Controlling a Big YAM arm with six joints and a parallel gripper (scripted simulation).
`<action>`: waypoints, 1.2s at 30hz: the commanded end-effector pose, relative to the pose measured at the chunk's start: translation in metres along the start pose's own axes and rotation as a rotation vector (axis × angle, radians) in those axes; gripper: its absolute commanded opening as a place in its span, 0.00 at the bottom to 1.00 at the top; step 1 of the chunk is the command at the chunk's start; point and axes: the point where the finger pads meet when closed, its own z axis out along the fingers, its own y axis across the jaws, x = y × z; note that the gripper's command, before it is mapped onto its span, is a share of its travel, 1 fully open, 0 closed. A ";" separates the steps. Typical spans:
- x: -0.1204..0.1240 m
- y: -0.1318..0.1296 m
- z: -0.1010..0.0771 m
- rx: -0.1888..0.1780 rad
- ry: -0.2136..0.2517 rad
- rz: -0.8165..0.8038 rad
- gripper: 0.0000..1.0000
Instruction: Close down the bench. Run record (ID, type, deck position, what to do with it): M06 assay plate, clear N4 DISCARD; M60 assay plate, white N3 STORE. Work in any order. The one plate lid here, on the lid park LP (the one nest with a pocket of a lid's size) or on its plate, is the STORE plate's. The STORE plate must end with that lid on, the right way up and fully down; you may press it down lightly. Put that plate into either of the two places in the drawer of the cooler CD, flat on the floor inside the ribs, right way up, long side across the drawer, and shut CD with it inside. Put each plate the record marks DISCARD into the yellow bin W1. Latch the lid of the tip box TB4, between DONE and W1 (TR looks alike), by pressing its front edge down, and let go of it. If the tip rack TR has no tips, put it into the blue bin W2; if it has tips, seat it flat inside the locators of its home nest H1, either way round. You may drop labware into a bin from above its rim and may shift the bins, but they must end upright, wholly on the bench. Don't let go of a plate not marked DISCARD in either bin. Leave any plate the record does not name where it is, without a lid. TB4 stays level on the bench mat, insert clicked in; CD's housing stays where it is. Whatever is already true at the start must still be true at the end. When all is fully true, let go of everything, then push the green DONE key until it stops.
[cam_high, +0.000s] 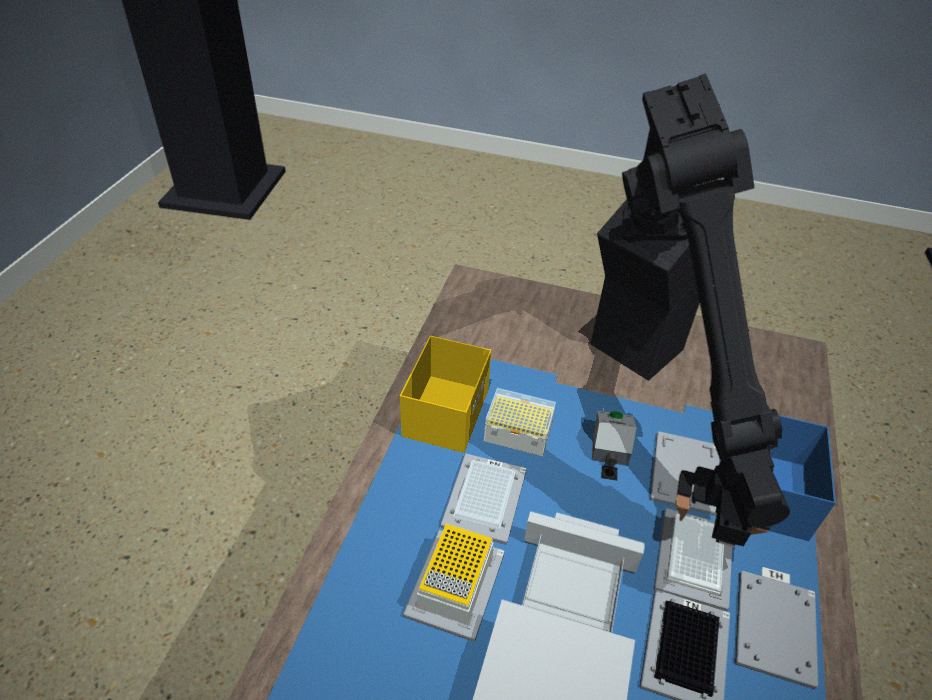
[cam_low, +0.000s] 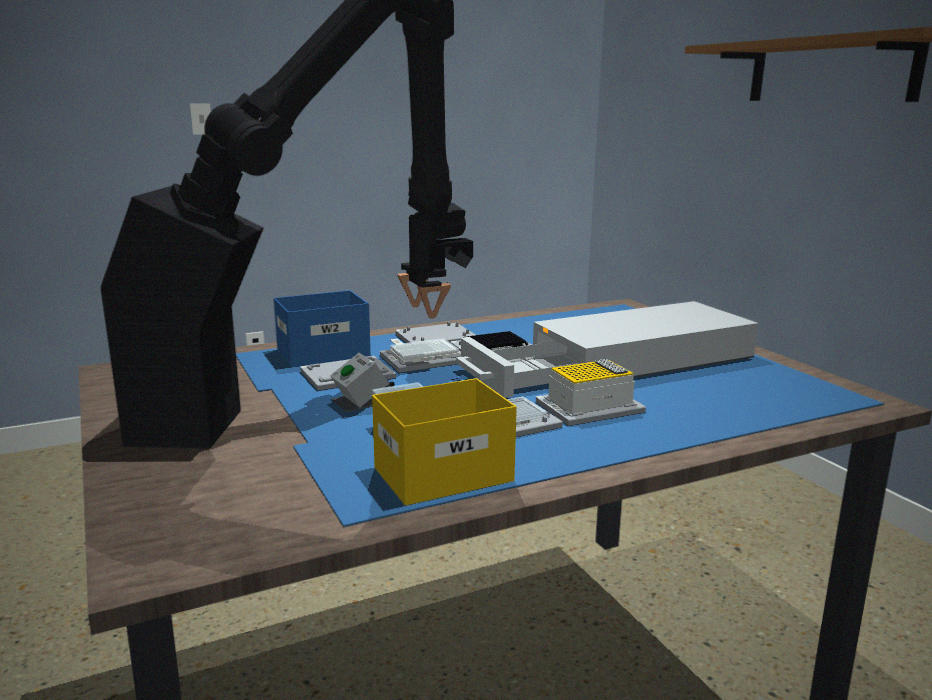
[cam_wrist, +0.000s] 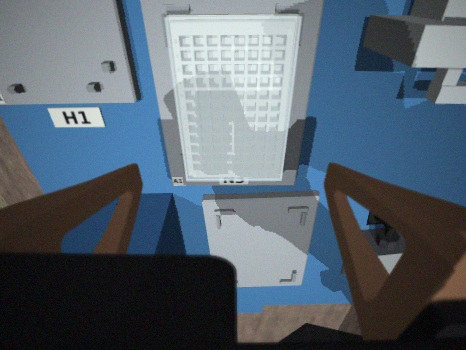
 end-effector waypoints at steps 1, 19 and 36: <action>-0.017 0.000 0.006 -0.008 -0.025 0.005 1.00; -0.016 0.000 0.028 -0.007 -0.024 0.004 1.00; -0.015 -0.001 0.049 -0.006 -0.022 0.004 1.00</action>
